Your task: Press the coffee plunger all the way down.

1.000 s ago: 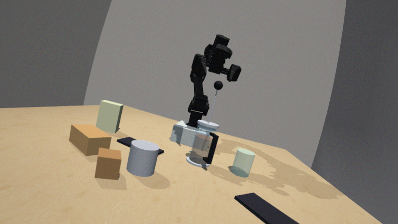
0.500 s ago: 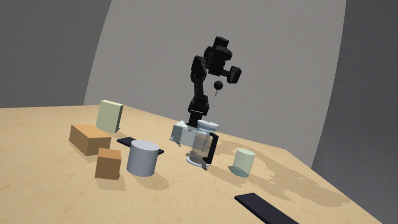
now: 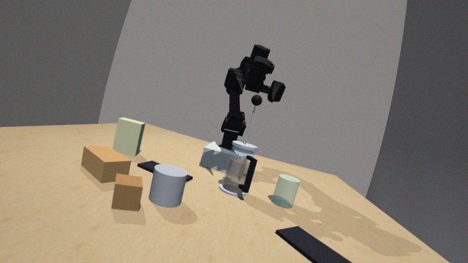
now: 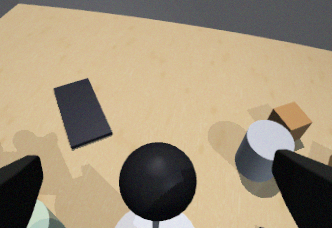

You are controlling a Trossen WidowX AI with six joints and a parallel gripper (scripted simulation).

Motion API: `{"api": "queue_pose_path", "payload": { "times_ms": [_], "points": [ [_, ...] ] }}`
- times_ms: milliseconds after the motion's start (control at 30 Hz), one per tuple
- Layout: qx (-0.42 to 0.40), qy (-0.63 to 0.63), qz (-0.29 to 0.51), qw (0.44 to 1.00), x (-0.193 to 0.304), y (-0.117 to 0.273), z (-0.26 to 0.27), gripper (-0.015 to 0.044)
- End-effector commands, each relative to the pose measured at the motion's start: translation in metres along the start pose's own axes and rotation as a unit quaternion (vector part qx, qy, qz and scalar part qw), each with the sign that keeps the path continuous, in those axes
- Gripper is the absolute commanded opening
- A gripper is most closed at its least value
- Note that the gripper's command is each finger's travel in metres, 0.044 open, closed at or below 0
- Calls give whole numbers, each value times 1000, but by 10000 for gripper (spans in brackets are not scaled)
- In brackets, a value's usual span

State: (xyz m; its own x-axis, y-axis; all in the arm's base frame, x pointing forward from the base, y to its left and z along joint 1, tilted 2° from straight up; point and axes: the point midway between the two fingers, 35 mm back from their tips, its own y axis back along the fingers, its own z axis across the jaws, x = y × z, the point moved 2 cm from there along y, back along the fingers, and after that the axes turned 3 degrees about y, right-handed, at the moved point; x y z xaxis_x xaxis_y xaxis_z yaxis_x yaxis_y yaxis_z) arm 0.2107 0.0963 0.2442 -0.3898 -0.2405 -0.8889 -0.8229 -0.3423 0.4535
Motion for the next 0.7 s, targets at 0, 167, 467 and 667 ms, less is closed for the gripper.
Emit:
{"api": "queue_pose_path", "payload": {
  "times_ms": [0, 167, 467, 667],
  "points": [
    [-3, 2, 7, 1000, 4, -8, 1, 440],
    [-3, 2, 7, 1000, 4, -8, 1, 335],
    [-3, 2, 7, 1000, 4, -8, 1, 127],
    [-3, 2, 7, 1000, 4, -8, 1, 127]
  ]
}}
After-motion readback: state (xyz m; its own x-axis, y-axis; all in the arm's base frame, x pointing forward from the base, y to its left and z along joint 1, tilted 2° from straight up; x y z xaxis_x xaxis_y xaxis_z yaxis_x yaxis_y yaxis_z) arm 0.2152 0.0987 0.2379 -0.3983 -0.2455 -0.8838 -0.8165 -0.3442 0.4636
